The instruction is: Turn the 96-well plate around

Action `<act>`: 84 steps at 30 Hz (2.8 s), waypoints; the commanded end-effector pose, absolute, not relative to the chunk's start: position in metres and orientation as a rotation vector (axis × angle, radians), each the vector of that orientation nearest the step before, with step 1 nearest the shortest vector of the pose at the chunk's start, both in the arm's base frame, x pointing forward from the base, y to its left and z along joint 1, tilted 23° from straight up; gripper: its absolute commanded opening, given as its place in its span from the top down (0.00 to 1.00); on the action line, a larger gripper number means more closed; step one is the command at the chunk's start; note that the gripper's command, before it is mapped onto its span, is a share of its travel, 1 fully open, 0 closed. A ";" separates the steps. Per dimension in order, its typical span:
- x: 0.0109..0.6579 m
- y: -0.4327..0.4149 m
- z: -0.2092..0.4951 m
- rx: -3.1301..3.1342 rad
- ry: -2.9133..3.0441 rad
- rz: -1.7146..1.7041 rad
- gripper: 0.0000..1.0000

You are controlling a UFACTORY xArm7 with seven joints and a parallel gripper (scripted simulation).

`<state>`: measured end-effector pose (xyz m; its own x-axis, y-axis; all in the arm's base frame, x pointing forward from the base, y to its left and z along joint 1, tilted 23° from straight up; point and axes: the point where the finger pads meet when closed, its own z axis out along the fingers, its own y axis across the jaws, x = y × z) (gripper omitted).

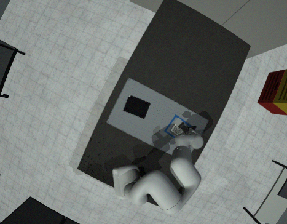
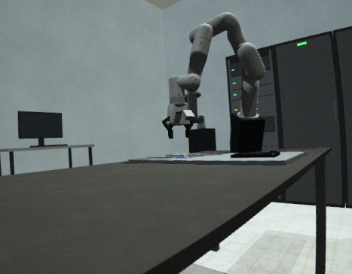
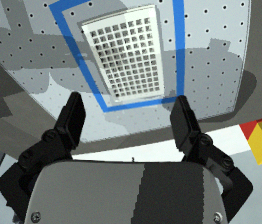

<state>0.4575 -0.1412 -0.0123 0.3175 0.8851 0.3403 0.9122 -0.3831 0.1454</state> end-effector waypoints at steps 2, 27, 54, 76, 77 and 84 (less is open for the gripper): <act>0.458 -0.143 -0.011 -2.332 -1.966 -0.613 0.00; 0.461 -0.140 -0.022 -2.271 -2.056 -0.617 0.00; 0.472 -0.129 -0.058 -2.270 -2.056 -0.617 0.00; 0.475 -0.126 -0.069 -2.270 -2.056 -0.617 0.00; 0.475 -0.126 -0.069 -2.270 -2.056 -0.617 0.00; 0.476 -0.125 -0.072 -2.270 -2.056 -0.617 0.00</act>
<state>0.4745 -0.1238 -0.0714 0.0552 0.9523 0.3000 0.9604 -0.1328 0.2448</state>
